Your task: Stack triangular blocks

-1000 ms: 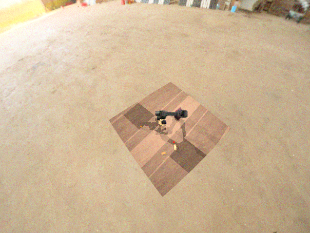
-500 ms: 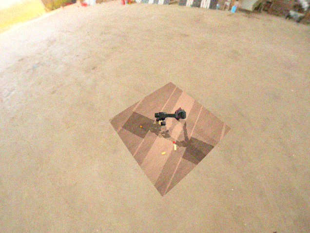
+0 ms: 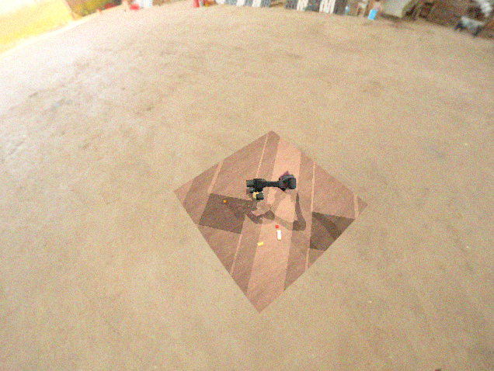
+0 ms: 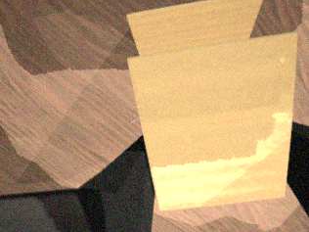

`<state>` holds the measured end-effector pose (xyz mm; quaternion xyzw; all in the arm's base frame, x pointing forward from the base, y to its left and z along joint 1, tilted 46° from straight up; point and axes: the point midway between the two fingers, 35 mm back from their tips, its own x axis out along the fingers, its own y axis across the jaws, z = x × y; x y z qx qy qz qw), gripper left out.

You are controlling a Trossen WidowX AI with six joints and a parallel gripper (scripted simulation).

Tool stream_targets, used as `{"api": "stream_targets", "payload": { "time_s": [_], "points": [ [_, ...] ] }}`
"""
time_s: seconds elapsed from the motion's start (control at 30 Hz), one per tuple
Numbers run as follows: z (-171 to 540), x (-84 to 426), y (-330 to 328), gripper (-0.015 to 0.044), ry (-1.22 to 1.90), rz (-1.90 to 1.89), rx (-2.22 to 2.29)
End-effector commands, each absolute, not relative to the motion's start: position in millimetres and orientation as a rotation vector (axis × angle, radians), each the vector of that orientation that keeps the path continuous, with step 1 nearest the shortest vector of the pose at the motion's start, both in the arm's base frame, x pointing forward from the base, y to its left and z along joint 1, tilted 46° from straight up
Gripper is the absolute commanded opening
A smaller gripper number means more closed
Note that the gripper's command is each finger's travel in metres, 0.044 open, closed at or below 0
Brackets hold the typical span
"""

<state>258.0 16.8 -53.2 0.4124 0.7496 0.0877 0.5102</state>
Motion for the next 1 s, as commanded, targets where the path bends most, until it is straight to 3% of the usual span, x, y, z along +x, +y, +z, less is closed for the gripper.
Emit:
{"api": "stream_targets", "payload": {
  "time_s": [0.0,0.97],
  "points": [
    [-53.0,259.6,17.1,0.0000,1.800,0.210,1.000],
    [-63.2,262.7,24.0,0.0000,1.799,0.210,1.002]
  ]
}}
